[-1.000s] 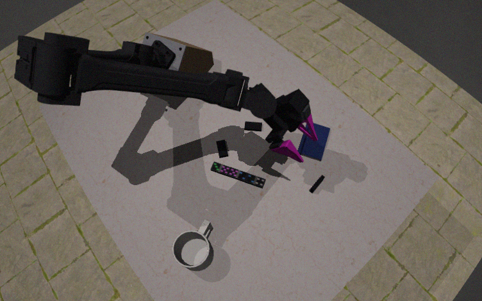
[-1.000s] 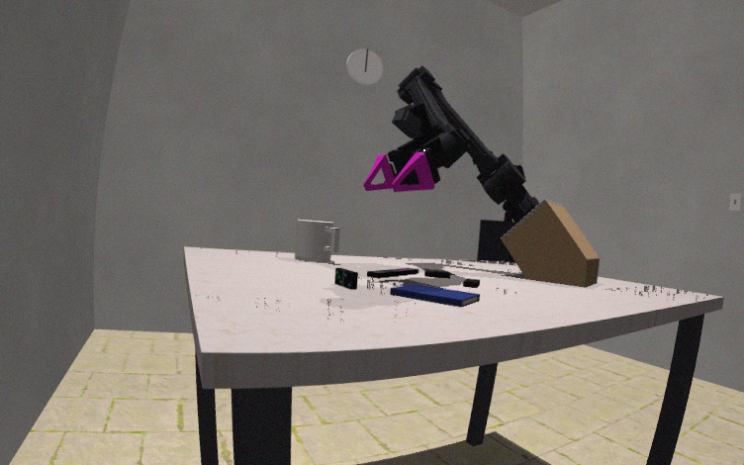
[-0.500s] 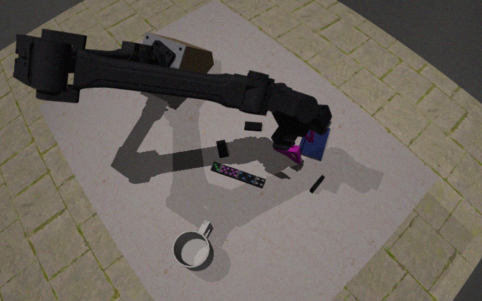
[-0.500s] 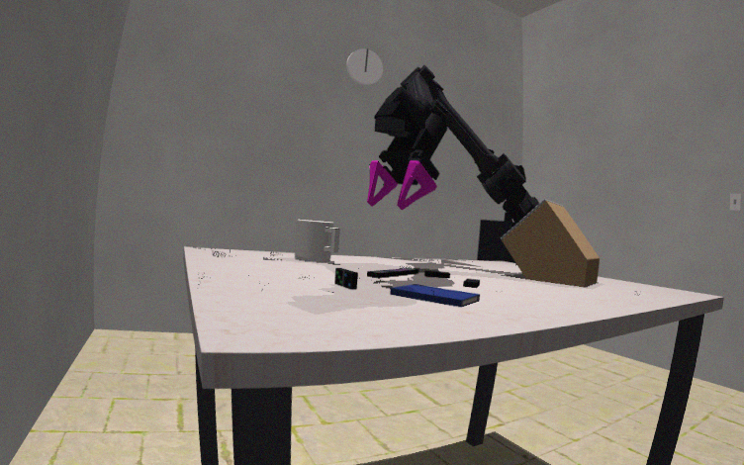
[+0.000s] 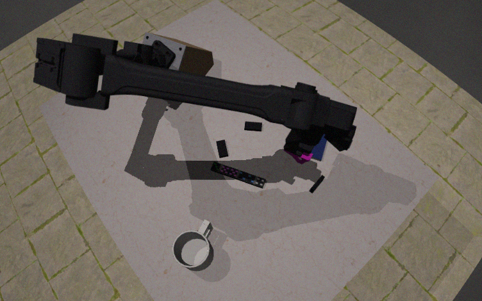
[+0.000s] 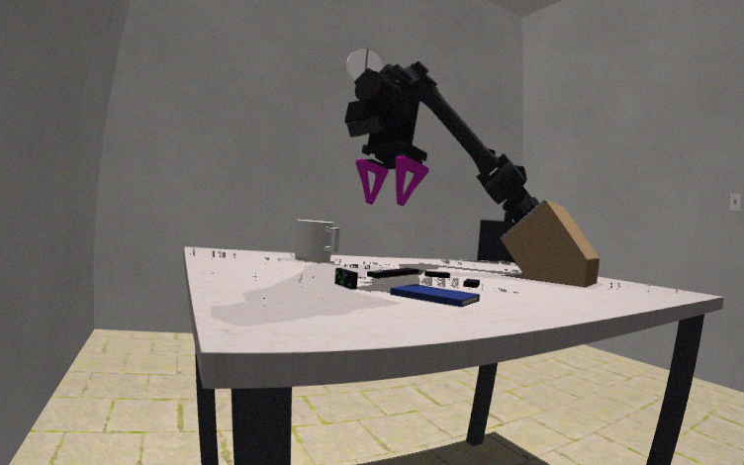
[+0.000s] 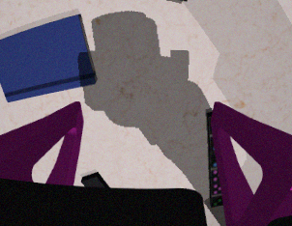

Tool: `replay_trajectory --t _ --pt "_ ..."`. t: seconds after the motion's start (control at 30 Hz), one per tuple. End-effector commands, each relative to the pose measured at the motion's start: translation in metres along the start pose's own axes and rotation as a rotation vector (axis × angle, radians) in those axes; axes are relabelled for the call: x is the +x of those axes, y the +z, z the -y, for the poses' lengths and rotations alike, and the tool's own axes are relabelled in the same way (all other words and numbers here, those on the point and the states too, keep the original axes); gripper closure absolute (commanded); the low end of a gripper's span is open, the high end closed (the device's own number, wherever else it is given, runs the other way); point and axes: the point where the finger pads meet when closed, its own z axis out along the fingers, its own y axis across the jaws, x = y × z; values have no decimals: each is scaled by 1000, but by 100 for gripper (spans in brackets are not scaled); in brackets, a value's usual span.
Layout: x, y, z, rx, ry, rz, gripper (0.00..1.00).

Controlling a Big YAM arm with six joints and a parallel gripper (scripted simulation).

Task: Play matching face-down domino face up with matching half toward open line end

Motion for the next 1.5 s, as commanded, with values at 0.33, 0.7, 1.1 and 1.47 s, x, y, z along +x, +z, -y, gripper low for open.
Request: replay_trajectory --t 0.33,0.7,1.1,1.47 --pt "-16 -19 -1 3 115 -116 25" --pt "-2 -10 -2 8 104 -182 25" --pt "-26 -30 0 9 140 -129 25" --pt "-22 -27 1 6 119 -126 25"
